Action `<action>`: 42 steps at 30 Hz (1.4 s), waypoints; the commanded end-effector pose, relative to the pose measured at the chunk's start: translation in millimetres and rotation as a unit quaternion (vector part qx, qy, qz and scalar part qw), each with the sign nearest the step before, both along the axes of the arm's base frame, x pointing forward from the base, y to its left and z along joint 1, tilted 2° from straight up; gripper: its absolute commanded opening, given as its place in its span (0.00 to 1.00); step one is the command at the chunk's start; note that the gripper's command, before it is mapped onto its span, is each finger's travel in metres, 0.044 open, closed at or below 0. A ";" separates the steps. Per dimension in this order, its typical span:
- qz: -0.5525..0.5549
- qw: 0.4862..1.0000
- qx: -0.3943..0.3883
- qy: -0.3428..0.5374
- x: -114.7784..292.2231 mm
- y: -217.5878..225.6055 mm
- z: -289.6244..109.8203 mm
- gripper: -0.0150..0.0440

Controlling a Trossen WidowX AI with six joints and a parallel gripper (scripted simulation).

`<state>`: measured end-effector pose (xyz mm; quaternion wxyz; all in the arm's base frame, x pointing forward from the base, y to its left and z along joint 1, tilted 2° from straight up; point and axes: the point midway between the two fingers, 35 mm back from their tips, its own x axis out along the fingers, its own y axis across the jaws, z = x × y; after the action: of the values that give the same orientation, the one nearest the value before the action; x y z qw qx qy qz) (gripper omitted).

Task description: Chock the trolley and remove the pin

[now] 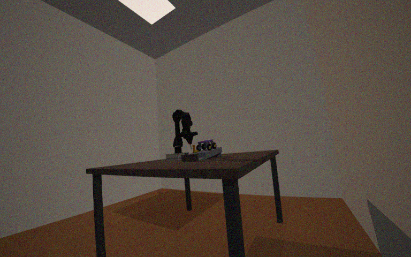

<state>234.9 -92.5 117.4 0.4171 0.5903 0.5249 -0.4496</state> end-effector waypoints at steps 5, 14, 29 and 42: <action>-0.118 0.993 -0.020 0.021 -0.9 1.5 0.2 0.25; -0.249 0.967 -0.038 0.042 -1.1 3.5 0.2 0.25; -0.458 0.885 -0.062 0.064 -0.9 6.6 0.6 0.25; -0.593 0.800 -0.070 0.065 -0.4 8.5 1.5 0.25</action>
<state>234.6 -83.6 118.4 0.0878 0.7224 0.0886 -0.6801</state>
